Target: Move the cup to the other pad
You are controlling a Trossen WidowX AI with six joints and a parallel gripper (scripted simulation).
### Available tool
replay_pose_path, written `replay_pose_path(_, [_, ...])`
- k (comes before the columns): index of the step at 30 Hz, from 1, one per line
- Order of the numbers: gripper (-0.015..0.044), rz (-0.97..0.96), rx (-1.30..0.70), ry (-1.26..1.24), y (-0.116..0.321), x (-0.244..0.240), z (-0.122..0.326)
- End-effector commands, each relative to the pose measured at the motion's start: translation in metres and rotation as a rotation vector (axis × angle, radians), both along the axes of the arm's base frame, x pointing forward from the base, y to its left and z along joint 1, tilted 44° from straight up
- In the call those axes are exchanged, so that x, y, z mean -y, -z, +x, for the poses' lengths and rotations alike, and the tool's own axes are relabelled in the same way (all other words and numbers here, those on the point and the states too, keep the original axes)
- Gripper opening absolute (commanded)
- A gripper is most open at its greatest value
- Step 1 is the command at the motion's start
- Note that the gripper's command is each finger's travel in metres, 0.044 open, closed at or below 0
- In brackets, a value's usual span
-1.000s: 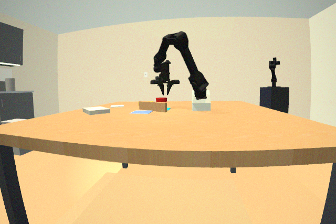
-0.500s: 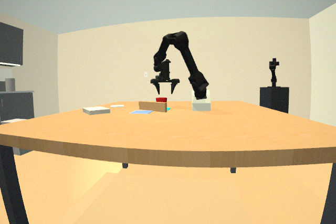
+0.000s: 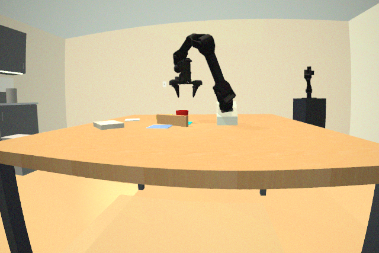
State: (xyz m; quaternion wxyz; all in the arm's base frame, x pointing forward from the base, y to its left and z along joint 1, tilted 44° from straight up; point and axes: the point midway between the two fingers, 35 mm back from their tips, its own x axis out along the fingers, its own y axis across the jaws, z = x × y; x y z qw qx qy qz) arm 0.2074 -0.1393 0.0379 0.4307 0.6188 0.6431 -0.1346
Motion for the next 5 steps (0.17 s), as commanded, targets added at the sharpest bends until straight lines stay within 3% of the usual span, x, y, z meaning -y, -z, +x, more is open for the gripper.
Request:
replay_pose_path(1, [0.044, -0.005, 0.002, -0.004, -0.0045, 0.004, -0.0008])
replay_pose_path(5, [0.044, -0.001, 0.001, 0.001, -0.0014, 0.0012, -0.0002])
